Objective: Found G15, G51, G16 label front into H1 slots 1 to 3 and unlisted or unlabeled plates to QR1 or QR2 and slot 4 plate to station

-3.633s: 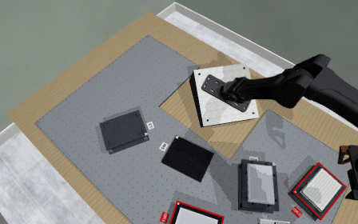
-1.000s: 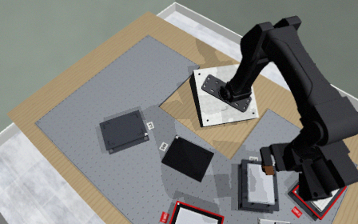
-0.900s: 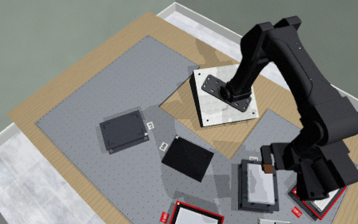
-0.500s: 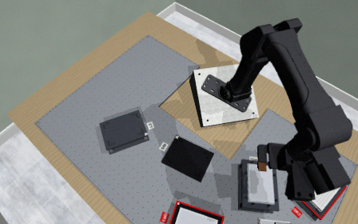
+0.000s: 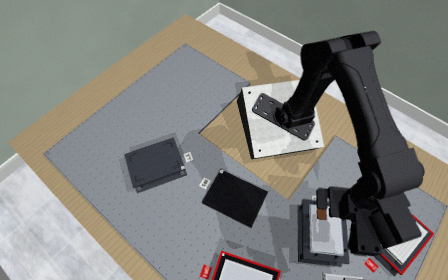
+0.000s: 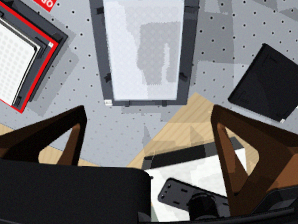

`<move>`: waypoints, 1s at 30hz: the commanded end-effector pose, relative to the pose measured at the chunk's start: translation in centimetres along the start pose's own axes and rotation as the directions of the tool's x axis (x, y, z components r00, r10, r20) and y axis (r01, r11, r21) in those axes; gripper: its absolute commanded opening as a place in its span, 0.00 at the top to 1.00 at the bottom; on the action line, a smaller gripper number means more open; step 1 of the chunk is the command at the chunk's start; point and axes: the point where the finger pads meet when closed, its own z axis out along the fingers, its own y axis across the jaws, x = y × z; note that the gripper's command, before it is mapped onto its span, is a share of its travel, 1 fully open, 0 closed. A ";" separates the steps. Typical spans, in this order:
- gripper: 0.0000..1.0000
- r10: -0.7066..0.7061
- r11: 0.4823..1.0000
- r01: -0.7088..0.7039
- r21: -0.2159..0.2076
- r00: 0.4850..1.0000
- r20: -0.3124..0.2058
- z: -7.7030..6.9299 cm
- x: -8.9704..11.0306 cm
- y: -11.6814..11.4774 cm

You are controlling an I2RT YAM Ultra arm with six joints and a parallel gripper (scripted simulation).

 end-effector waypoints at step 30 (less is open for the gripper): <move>0.00 0.002 1.000 -0.001 -0.018 0.999 0.044 3.5 -1.1 0.4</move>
